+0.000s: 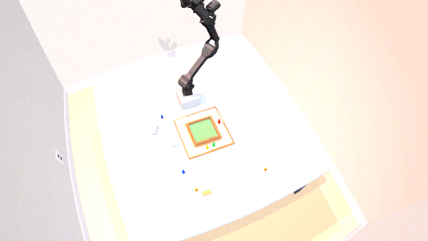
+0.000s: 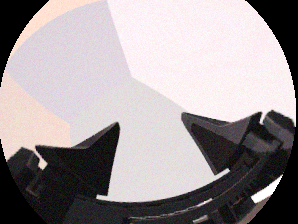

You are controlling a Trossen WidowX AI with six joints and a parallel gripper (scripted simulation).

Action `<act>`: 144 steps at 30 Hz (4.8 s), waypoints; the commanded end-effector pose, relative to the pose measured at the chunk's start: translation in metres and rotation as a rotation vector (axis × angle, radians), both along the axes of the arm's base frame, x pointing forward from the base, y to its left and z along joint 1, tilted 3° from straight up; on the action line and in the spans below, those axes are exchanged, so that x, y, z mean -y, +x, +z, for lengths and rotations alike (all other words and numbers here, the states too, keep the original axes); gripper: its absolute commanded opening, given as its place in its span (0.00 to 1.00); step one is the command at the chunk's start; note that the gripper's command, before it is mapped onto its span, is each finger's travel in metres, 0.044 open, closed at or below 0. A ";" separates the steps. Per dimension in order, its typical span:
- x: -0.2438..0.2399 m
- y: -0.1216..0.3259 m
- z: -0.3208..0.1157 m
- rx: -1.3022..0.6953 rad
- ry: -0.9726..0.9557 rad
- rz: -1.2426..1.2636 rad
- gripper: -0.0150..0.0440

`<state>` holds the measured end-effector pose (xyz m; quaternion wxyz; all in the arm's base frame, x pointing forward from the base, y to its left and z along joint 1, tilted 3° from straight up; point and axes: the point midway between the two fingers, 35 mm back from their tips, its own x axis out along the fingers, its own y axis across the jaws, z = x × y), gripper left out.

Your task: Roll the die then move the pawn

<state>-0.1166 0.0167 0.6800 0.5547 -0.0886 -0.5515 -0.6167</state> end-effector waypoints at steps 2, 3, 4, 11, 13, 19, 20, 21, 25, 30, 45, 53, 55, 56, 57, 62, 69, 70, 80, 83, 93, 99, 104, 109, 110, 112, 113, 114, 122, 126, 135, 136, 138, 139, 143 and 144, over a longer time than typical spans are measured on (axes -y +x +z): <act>0.010 0.006 0.000 -0.021 0.021 0.005 0.84; 0.022 0.014 0.001 -0.048 0.047 0.012 0.80; 0.036 0.024 0.000 -0.081 0.078 0.020 0.75; 0.120 0.089 -0.014 -0.279 0.261 0.093 0.72; 0.143 0.108 -0.024 -0.307 0.308 0.137 0.72; 0.203 0.171 -0.058 -0.491 0.463 0.209 0.72; 0.211 0.181 -0.064 -0.524 0.487 0.220 0.72; 0.221 0.193 -0.072 -0.561 0.515 0.233 0.72; 0.255 0.241 -0.111 -0.720 0.626 0.291 0.72; 0.286 0.299 -0.169 -0.921 0.756 0.371 0.72; 0.294 0.426 -0.386 -1.528 1.129 0.674 0.72; 0.268 0.446 -0.473 -1.763 1.265 0.818 0.72; 0.257 0.448 -0.500 -1.839 1.305 0.869 0.72; 0.251 0.448 -0.512 -1.877 1.325 0.894 0.72; 0.246 0.448 -0.524 -1.913 1.344 0.919 0.72; 0.222 0.447 -0.570 -2.068 1.415 1.010 0.72; 0.174 0.431 -0.643 -2.356 1.530 1.178 0.72; 0.174 0.431 -0.643 -2.356 1.530 1.178 0.72; 0.168 0.435 -0.658 -2.356 1.530 1.178 0.72; 0.168 0.435 -0.659 -2.356 1.530 1.178 0.72; 0.169 0.436 -0.675 -2.356 1.530 1.178 0.72; 0.169 0.437 -0.684 -2.356 1.530 1.178 0.72; 0.169 0.437 -0.690 -2.356 1.530 1.178 0.72; 0.169 0.437 -0.690 -2.356 1.530 1.178 0.50; 0.169 0.437 -0.690 -2.356 1.530 1.178 0.45; 0.169 0.437 -0.690 -2.356 1.530 1.178 0.43; 0.169 0.437 -0.690 -2.356 1.530 1.178 0.42; 0.169 0.437 -0.690 -2.356 1.530 1.178 0.41; 0.171 0.439 -0.673 -2.356 1.529 1.178 0.25; 0.174 0.440 -0.644 -2.356 1.529 1.178 0.25; 0.176 0.432 -0.578 -2.356 1.529 1.177 0.25; 0.176 0.430 -0.572 -2.356 1.529 1.177 0.25; 0.176 0.429 -0.567 -2.356 1.529 1.177 0.25; 0.176 0.429 -0.567 -2.356 1.529 1.177 0.25; 0.167 0.430 -0.569 -2.364 1.522 1.179 0.25; 0.160 0.431 -0.570 -2.370 1.517 1.180 0.25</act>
